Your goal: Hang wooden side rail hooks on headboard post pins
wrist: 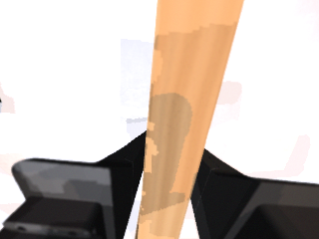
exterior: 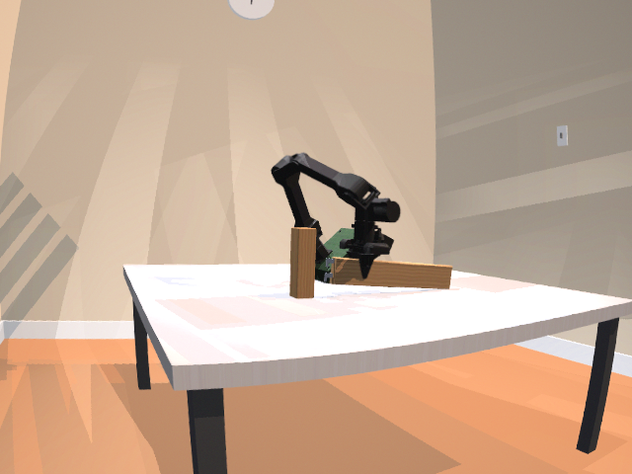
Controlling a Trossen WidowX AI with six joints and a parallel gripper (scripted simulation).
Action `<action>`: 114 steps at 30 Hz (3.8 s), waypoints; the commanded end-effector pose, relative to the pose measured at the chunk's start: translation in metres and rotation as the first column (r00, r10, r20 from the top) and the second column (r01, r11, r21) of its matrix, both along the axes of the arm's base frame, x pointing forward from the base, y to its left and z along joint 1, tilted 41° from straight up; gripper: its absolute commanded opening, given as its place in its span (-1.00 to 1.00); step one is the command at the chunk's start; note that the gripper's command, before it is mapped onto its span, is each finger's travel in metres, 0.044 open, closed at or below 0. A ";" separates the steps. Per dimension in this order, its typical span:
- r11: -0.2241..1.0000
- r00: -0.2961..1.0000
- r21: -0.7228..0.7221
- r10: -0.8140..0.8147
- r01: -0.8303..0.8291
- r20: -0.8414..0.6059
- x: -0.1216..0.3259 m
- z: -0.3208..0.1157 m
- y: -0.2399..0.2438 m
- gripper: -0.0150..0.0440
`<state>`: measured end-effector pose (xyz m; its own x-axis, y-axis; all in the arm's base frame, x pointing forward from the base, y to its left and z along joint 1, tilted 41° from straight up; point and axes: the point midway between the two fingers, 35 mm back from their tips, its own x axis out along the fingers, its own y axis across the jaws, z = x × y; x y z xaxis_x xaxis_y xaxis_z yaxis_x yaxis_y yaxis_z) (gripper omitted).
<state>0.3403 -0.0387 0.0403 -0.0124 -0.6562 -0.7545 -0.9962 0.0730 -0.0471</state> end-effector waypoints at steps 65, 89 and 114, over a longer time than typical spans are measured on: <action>1.000 1.000 0.007 0.003 -0.003 0.007 0.002 0.005 -0.001 -0.49; 1.000 1.000 0.007 0.003 -0.003 0.007 0.001 0.007 -0.003 -0.49; 1.000 1.000 0.007 0.003 -0.003 0.007 0.001 0.008 -0.005 -0.49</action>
